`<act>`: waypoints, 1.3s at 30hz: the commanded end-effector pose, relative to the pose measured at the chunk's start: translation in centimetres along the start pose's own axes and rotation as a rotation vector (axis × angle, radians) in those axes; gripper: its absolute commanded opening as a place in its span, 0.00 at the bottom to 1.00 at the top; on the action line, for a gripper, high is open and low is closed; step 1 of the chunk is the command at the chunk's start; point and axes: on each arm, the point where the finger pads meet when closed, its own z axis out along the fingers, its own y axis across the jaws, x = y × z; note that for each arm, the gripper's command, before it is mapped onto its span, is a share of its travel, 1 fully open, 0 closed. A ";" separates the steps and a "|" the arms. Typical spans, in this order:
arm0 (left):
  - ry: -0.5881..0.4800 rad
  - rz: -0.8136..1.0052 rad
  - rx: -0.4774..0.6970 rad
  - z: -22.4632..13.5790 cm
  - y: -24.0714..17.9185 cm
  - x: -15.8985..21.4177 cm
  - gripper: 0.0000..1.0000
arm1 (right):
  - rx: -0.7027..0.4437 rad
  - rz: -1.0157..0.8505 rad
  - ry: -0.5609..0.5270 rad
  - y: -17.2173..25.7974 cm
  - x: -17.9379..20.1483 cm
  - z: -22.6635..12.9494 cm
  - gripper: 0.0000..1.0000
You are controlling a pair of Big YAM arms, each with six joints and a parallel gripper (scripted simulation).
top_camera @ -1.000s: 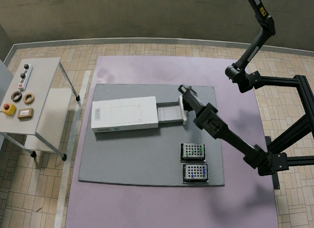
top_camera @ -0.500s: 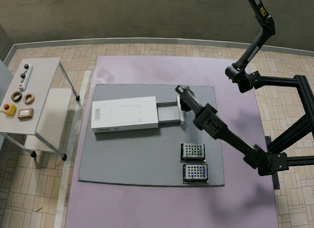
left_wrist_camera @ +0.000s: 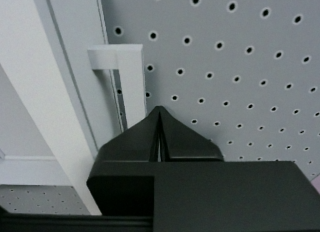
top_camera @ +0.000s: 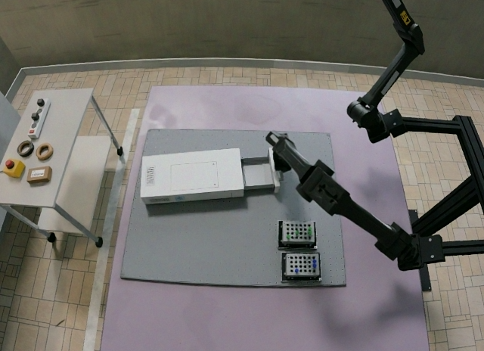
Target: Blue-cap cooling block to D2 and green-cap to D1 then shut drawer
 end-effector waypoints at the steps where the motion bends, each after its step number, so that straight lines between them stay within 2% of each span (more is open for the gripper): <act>1: -0.026 -0.025 -0.030 -1.5 3.7 -0.8 0.00 | -0.001 -0.001 -0.018 -0.1 -1.2 0.1 0.00; 39: -0.016 -0.016 -0.023 -0.8 7.4 -0.7 0.00 | -0.001 -0.001 -0.018 -0.1 -1.2 0.1 0.00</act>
